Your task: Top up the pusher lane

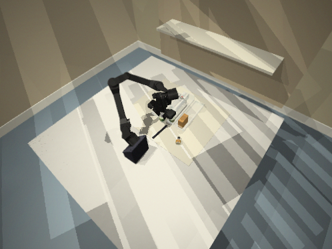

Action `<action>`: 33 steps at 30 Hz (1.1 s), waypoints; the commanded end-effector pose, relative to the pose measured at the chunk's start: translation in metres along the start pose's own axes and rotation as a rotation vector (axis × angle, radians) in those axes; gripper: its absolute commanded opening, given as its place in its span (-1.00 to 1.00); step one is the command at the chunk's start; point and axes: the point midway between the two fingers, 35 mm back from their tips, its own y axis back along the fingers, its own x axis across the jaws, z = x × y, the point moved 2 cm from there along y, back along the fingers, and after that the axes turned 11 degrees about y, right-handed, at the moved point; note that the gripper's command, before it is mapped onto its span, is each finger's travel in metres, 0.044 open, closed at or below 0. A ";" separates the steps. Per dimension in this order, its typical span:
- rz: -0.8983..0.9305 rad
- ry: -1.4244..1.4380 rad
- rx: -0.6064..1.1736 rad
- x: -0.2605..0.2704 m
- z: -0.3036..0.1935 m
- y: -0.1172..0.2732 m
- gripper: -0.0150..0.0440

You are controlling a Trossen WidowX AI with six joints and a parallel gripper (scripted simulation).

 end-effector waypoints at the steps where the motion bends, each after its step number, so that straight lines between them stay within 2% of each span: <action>1: 0.003 0.008 -0.006 -0.017 0.011 -0.010 -0.49; 6: 0.003 0.018 -0.006 -0.033 0.019 -0.020 -0.49; 18: 0.004 0.018 -0.007 -0.033 0.020 -0.045 -0.49; 33: 0.004 0.018 -0.007 -0.034 0.024 -0.045 -0.49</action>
